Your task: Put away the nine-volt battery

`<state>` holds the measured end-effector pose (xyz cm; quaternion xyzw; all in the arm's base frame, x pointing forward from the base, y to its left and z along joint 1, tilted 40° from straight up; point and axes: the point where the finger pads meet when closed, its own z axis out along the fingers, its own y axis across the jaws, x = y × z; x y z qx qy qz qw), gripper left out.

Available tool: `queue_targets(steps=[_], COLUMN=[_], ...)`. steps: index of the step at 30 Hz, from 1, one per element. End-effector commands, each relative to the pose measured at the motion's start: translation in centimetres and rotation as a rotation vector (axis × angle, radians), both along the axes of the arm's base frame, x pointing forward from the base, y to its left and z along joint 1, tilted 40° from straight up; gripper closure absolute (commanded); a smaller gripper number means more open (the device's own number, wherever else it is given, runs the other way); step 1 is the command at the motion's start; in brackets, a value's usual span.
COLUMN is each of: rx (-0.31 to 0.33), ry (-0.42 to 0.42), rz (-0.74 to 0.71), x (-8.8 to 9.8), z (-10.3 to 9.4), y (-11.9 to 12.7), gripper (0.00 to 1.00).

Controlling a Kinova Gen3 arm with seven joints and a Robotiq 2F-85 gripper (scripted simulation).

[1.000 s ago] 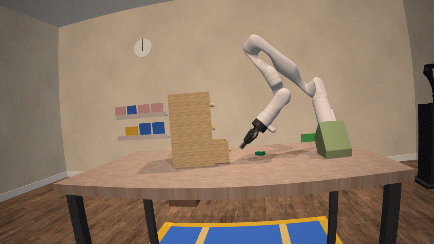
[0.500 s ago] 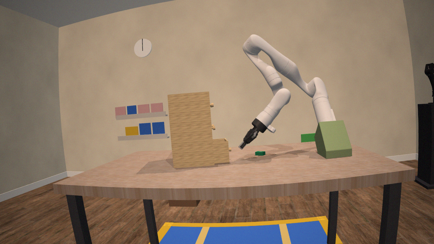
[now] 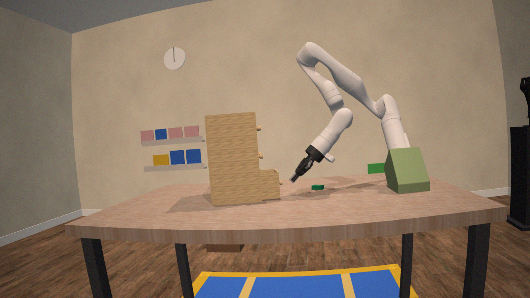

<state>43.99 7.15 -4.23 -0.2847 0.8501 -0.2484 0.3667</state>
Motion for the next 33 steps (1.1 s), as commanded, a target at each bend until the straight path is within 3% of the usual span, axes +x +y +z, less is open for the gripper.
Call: queue_targets(steps=[1,33], rx=[-0.005,-0.006], ry=[0.003,0.000], rz=[0.006,0.002], x=[0.5,4.9], z=[0.0,-0.3], y=[0.2,1.6], gripper=[1.00,1.00])
